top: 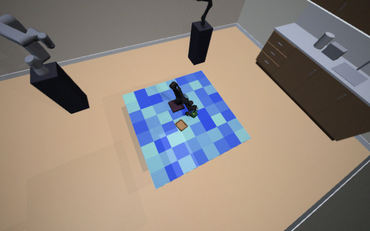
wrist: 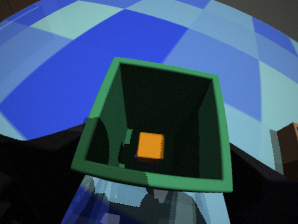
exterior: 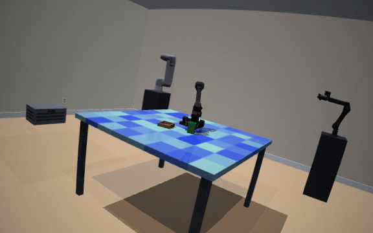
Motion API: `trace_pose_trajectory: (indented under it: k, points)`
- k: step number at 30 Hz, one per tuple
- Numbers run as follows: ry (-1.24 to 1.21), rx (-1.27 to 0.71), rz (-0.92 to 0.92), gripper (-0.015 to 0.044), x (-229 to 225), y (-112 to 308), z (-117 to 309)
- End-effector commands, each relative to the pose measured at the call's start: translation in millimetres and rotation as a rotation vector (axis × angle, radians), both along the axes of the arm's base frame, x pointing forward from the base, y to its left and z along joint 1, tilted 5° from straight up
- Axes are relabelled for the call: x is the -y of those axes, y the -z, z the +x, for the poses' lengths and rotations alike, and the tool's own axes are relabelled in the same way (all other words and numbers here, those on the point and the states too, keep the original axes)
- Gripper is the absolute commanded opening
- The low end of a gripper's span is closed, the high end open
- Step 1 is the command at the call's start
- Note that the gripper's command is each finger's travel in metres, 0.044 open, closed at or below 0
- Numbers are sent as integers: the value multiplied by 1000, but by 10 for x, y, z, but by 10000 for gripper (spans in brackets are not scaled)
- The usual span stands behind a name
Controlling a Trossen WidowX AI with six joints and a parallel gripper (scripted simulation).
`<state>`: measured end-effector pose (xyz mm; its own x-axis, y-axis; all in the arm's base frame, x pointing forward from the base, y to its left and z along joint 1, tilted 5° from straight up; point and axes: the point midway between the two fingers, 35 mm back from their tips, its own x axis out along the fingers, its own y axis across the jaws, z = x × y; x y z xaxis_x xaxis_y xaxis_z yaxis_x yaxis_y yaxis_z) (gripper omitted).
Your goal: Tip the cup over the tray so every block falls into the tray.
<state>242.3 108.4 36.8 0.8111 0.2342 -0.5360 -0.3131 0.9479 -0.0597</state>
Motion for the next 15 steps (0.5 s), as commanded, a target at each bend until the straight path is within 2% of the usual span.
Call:
trace_pose_trajectory:
  k: [1, 6, 15]
  points:
    - [-5, 0, -3, 357, -5, 15, 11]
    - [-5, 0, -3, 357, -5, 15, 11]
    - [-5, 0, -3, 297, -5, 15, 11]
